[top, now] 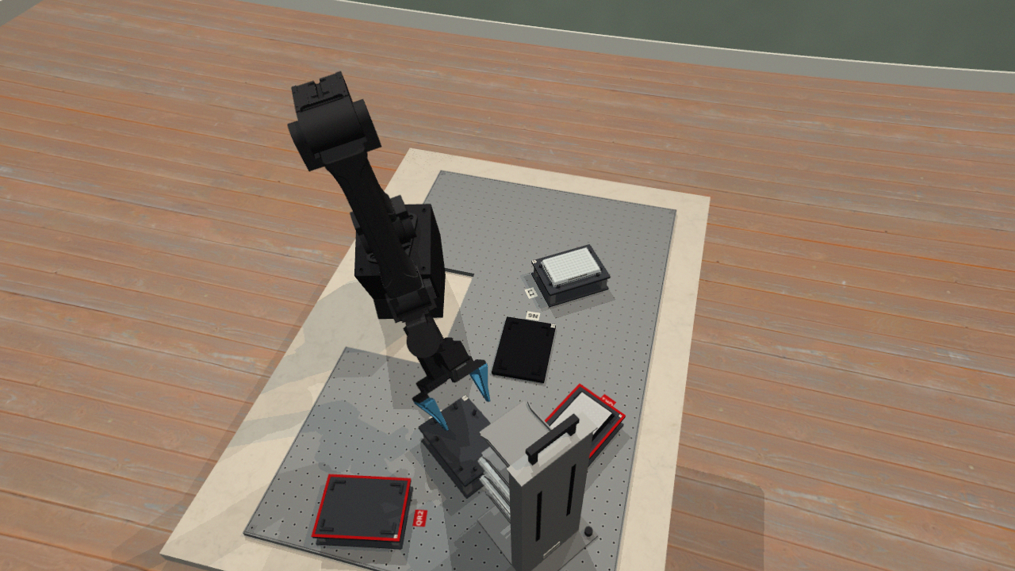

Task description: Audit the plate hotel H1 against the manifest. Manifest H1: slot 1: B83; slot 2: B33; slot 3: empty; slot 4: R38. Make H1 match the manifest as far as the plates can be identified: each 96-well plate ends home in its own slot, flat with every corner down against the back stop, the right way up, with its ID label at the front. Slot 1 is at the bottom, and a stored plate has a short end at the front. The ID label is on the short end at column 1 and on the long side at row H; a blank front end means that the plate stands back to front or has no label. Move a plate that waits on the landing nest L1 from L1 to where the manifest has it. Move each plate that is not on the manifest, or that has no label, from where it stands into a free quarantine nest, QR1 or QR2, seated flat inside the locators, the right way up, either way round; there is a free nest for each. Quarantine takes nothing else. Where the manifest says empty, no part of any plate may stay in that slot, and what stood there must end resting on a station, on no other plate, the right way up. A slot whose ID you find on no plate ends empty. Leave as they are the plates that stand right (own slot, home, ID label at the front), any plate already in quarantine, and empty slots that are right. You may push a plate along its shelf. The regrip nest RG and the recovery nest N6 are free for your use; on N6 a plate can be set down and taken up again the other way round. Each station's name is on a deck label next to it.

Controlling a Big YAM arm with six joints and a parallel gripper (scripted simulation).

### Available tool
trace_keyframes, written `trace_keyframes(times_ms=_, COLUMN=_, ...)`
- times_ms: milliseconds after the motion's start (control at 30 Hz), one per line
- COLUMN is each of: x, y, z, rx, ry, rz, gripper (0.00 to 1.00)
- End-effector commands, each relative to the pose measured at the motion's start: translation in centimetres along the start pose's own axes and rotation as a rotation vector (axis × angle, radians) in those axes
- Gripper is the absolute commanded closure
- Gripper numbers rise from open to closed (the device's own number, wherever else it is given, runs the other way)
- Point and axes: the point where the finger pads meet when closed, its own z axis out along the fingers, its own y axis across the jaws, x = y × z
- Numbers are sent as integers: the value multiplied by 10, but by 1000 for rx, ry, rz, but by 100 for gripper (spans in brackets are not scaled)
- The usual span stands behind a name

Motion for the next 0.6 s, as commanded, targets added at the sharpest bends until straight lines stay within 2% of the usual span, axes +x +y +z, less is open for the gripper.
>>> trace_keyframes(times_ms=0, x=4, y=3, z=1, rx=-8, ry=19, rz=16, gripper=0)
trace_keyframes(times_ms=167, x=-9, y=3, z=10, rx=-12, ry=3, rz=10, gripper=0)
trace_keyframes(times_ms=467, x=-17, y=4, z=19, rx=-12, ry=4, rz=11, gripper=0)
trace_keyframes(times_ms=533, x=-17, y=4, z=19, rx=-12, ry=4, rz=11, gripper=0)
trace_keyframes(times_ms=567, x=-9, y=3, z=16, rx=-9, ry=21, rz=16, gripper=0)
